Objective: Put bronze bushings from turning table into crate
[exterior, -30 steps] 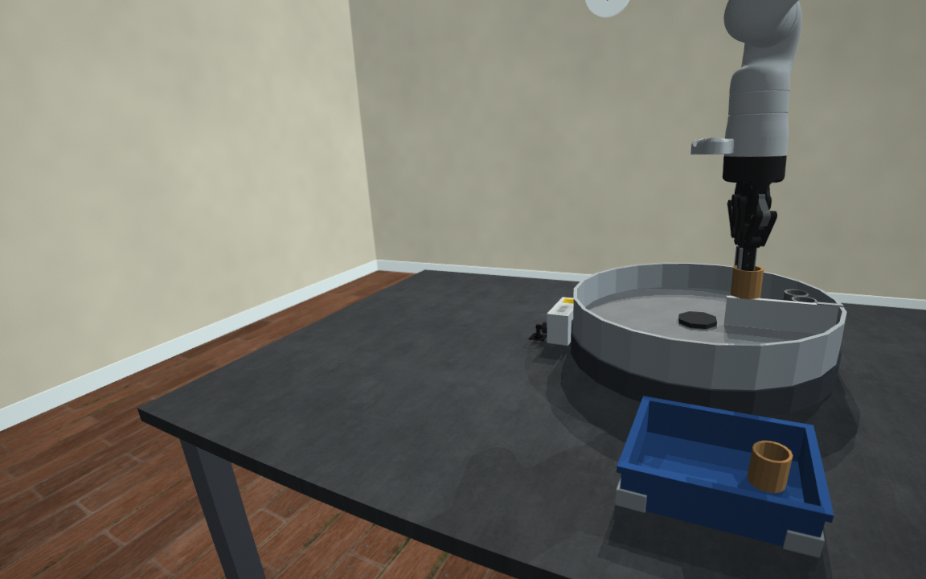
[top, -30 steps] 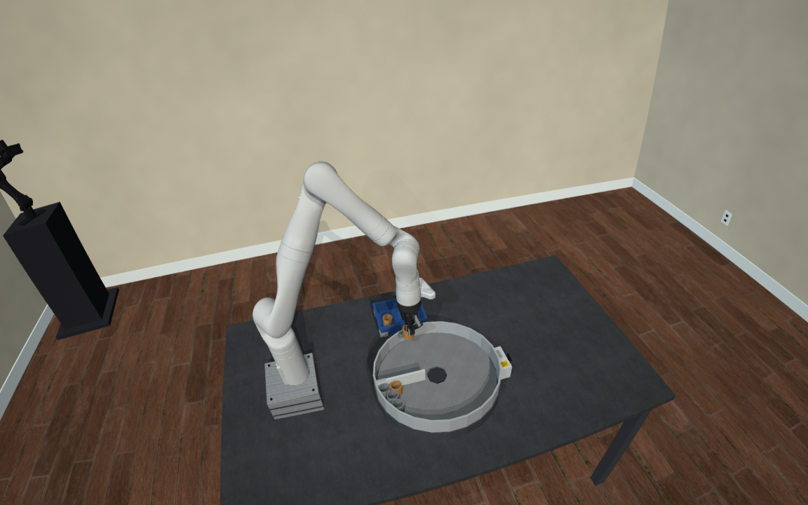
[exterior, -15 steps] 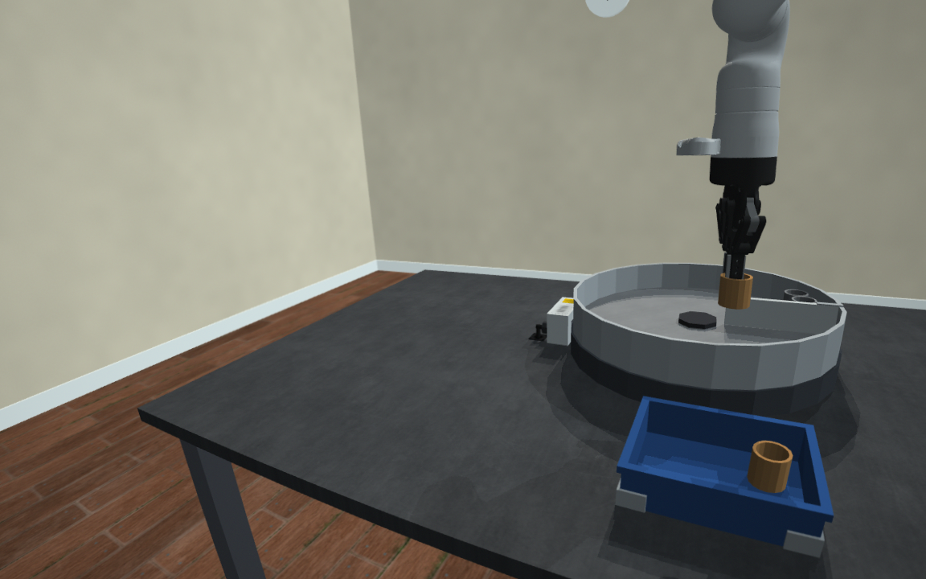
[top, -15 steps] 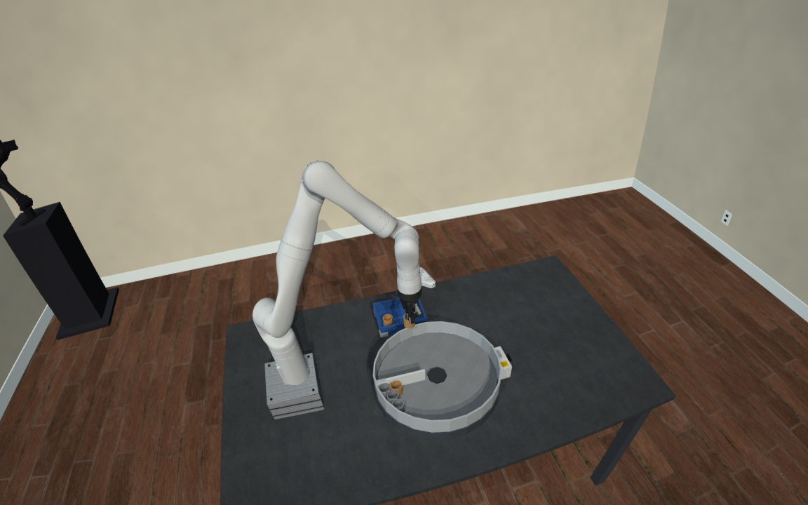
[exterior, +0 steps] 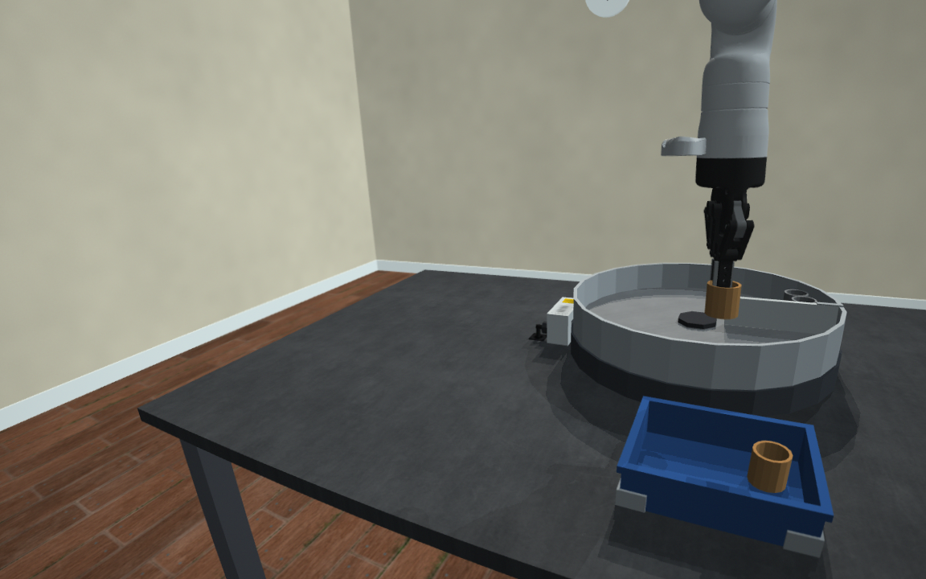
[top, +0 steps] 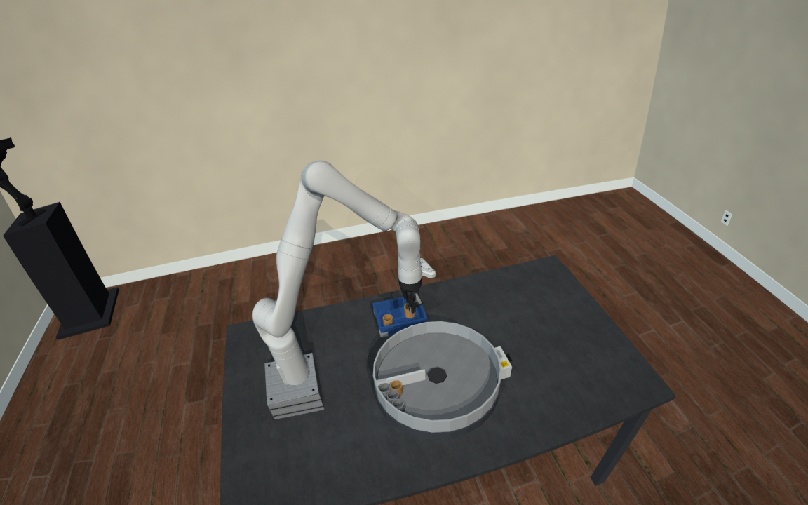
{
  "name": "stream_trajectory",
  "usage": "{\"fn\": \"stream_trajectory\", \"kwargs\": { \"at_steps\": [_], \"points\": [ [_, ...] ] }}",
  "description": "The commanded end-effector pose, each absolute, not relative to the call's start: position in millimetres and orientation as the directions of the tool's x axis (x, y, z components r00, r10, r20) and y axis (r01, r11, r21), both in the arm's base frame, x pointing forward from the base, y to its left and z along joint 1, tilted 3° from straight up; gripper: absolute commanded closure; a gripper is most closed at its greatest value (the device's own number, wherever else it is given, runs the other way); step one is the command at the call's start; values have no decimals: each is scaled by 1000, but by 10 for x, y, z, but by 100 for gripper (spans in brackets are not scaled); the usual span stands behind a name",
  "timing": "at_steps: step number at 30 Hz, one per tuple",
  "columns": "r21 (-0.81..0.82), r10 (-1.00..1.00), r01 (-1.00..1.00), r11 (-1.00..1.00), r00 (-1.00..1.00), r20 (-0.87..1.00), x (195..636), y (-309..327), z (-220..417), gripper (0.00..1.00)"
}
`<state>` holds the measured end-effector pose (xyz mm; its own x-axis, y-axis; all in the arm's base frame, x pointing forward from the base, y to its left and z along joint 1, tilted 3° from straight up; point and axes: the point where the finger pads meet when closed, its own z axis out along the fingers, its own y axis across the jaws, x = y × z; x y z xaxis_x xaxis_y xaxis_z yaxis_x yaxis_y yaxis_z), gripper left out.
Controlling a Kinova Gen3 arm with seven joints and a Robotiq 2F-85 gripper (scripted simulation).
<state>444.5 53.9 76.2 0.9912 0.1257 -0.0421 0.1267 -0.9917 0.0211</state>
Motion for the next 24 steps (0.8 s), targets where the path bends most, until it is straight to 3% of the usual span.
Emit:
{"fn": "stream_trajectory", "kwargs": {
  "at_steps": [1,10,15,24],
  "points": [
    [26,149,150,-988,988,-43,4467,632,738,100],
    [26,149,150,-988,988,-43,4467,632,738,100],
    [26,149,150,-988,988,-43,4682,1125,716,100],
    [26,149,150,-988,988,-43,4682,1125,716,100]
  ]
}}
